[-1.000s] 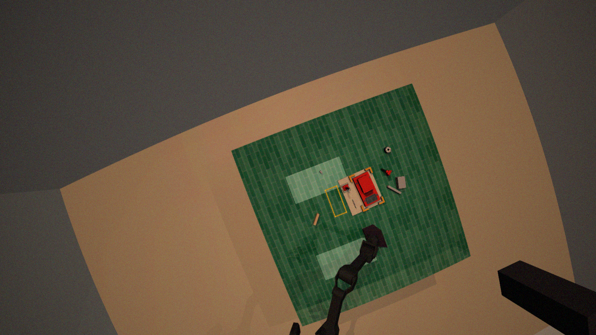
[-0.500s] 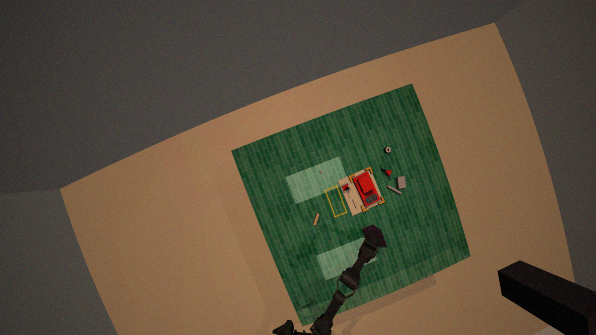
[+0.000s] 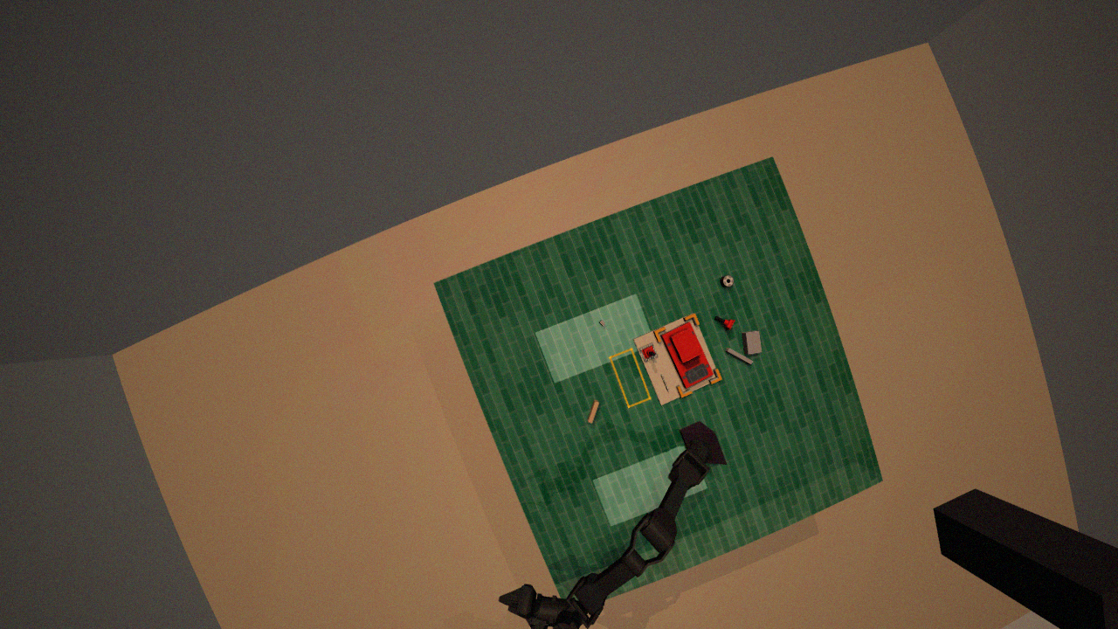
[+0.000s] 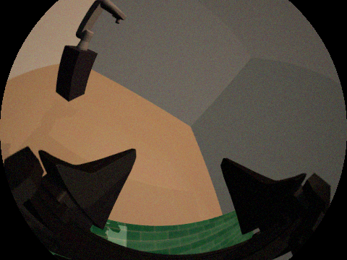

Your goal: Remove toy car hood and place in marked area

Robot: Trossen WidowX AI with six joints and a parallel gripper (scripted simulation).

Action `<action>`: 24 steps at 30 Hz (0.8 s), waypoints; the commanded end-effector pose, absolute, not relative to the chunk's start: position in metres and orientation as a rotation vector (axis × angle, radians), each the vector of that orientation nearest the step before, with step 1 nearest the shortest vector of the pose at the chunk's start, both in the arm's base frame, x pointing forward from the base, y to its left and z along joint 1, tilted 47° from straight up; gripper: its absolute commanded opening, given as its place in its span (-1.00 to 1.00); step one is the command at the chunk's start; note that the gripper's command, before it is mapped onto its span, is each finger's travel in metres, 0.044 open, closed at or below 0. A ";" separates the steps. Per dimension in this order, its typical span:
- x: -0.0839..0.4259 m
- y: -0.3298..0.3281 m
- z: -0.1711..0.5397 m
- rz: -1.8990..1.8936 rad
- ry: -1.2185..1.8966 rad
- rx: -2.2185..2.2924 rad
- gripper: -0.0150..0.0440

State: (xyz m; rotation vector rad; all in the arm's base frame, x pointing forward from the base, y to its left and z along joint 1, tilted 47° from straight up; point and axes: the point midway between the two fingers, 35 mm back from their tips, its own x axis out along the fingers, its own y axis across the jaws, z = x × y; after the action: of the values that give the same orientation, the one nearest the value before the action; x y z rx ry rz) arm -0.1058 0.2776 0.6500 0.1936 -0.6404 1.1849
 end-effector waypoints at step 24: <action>0.008 0.395 0.582 0.974 -0.694 -0.308 1.00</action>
State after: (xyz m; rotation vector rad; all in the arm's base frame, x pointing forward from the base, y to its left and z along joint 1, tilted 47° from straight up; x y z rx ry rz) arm -0.0065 0.3823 0.5934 -0.2535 -0.7067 0.9840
